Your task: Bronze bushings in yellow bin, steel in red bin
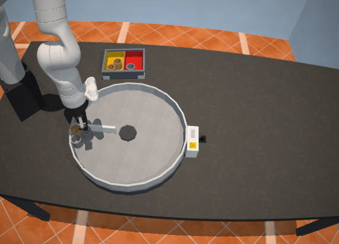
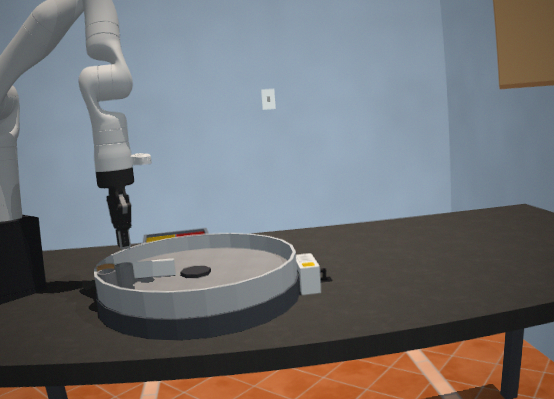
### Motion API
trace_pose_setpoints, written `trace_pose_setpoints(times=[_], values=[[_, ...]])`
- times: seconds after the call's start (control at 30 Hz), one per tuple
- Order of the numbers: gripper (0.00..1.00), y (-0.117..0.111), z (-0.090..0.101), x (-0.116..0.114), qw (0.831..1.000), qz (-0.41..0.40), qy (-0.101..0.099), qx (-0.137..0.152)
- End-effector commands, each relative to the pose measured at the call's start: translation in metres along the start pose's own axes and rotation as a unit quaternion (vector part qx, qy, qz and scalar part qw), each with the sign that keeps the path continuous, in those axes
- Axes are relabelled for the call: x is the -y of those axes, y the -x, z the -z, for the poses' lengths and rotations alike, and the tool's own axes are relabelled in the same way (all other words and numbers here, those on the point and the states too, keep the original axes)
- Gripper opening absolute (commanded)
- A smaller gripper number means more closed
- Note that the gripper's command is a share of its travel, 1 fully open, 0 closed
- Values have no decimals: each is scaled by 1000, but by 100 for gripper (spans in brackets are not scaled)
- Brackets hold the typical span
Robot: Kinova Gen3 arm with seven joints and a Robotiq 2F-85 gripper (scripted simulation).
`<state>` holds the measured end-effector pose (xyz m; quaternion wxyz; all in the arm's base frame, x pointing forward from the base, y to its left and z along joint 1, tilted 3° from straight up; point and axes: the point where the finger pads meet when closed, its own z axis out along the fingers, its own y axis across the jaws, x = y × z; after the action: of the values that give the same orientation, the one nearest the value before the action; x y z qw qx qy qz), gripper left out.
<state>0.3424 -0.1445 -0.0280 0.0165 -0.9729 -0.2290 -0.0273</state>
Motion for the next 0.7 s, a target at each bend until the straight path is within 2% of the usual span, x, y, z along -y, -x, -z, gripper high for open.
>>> trace_pose_setpoints(times=[0.0,0.23,0.33,0.5,0.67], values=[[18,4,-3,-1,1000,-4,-2,3],[18,5,-18,-1,1000,-4,-1,3],[18,5,-18,-1,1000,-4,-1,3],[18,5,-32,-1,1000,-5,-1,3],[18,5,-32,-1,1000,-5,-1,3]])
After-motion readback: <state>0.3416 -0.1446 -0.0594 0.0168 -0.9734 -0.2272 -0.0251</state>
